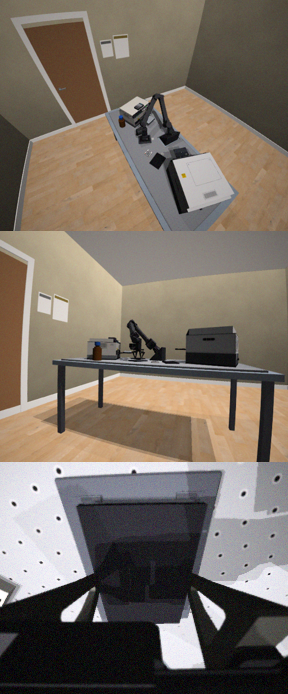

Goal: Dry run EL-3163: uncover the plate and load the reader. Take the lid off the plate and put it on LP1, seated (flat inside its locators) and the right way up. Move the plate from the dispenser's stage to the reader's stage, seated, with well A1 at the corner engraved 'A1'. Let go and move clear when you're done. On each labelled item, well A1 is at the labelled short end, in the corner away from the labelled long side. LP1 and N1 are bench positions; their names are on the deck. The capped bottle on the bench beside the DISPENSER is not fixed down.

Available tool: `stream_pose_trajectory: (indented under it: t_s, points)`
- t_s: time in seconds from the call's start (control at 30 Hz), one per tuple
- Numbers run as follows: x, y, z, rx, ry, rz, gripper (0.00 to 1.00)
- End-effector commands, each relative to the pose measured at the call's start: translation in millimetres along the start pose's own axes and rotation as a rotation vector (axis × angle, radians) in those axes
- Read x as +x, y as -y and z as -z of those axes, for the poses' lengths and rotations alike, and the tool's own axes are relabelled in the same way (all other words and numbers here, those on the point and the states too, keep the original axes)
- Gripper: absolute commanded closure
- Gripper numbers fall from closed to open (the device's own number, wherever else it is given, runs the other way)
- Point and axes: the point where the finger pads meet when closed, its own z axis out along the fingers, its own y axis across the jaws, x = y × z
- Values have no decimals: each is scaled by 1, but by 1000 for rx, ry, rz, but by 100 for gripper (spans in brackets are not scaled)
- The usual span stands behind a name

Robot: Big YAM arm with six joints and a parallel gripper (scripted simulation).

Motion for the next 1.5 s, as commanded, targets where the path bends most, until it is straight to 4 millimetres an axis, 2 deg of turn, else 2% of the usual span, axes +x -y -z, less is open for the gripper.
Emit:
stream_pose_trajectory:
  t_s: [0.0,1.4,1.43,1.47]
  points:
    - [1,1,-9,8,-14,7,15]
    - [4,-1,-22,3,-20,3,15]
    - [4,-1,-22,3,-20,3,0]
    - [4,-1,-22,3,-20,3,0]
